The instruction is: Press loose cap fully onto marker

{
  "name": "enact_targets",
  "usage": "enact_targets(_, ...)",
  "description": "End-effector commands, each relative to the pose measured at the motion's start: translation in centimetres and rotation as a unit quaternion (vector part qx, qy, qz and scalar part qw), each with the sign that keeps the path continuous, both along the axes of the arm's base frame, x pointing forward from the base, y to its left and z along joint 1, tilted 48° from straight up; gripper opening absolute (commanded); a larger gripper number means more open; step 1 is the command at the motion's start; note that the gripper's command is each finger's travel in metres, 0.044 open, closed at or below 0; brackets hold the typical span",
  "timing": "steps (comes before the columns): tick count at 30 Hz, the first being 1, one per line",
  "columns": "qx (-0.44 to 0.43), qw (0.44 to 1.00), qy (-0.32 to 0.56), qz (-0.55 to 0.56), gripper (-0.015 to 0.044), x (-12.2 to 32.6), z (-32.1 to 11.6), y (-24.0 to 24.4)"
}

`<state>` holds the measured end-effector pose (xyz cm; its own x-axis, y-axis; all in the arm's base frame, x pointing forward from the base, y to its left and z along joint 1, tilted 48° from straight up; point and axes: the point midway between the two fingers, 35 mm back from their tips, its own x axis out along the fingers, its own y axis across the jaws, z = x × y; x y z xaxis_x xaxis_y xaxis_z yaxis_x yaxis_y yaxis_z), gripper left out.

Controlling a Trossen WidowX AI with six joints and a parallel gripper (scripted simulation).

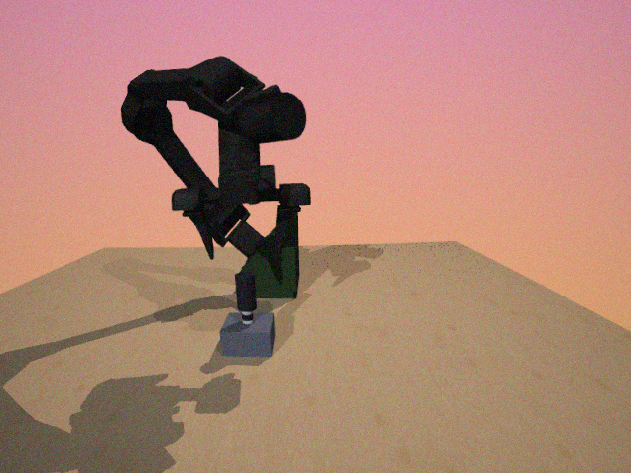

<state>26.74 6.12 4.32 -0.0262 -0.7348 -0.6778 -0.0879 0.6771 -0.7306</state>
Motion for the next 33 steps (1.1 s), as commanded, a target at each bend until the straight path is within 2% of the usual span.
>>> enact_targets(1,-0.001,1.000,0.000,-0.005,0.0440,-0.2,1.0,1.0)
enact_targets(2,-0.001,1.000,0.000,-0.005,0.0440,-0.2,1.0,1.0)
enact_targets(6,-0.004,0.998,-0.039,-0.040,0.0335,-0.2,0.4,0.3)
enact_targets(19,-0.004,0.998,-0.039,-0.040,0.0000,-0.2,0.4,0.3)
enact_targets(33,-0.004,0.998,-0.039,-0.040,0.0000,-0.3,0.0,-0.2)
